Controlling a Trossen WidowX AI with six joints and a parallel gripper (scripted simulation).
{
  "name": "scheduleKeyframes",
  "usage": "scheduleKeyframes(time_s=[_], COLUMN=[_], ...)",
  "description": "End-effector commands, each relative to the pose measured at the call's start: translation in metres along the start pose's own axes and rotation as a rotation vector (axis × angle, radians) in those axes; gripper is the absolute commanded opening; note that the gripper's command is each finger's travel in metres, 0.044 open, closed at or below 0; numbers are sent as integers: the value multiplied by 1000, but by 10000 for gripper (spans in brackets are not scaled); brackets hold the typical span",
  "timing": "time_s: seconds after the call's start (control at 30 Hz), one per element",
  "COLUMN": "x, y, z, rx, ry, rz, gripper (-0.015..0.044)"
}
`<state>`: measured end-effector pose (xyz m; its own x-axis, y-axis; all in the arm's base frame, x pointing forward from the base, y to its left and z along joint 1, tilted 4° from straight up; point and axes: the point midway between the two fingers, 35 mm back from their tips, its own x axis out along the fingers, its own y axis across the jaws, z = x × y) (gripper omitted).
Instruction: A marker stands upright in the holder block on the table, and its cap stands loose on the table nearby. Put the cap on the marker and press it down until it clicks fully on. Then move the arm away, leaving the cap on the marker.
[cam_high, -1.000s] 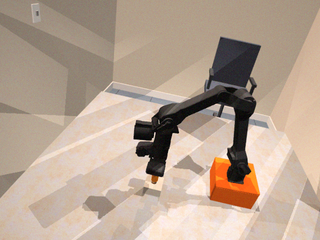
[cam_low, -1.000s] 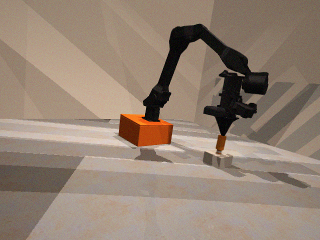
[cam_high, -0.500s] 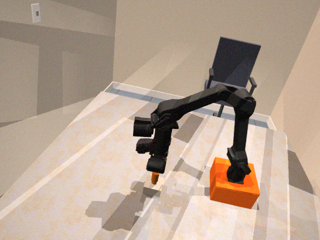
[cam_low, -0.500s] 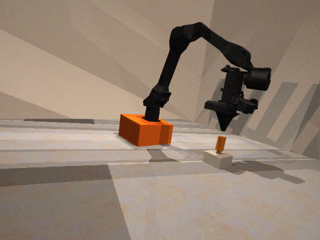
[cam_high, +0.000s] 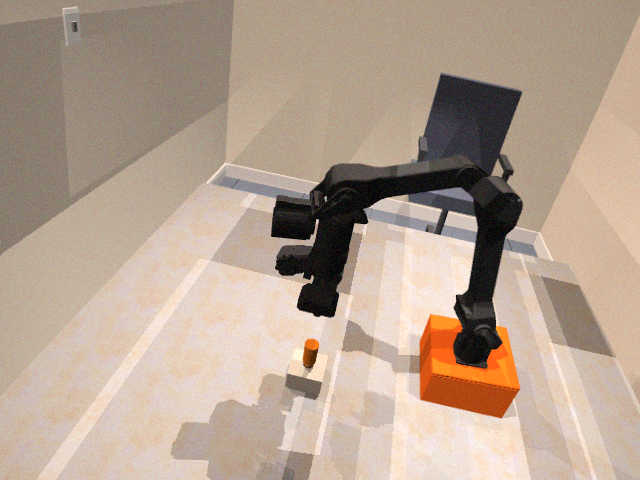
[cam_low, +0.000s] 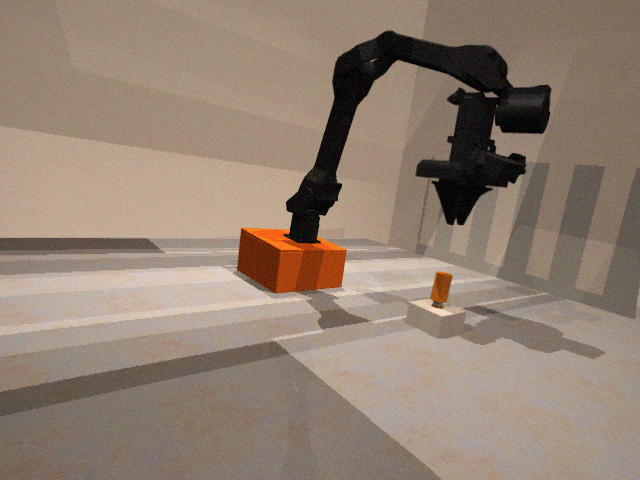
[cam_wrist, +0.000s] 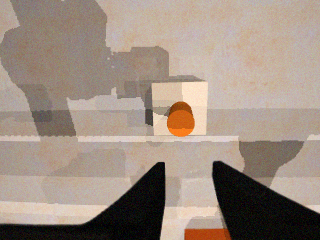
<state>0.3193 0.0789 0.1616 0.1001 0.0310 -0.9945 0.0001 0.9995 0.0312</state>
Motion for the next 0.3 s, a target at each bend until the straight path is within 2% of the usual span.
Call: scheduleKeyframes(time_s=[0.0,0.27], x=[-1,-1], y=[0,0], z=[0,0], rx=[-1,-1], ry=[0,0], rz=[0,0], gripper=[236,440])
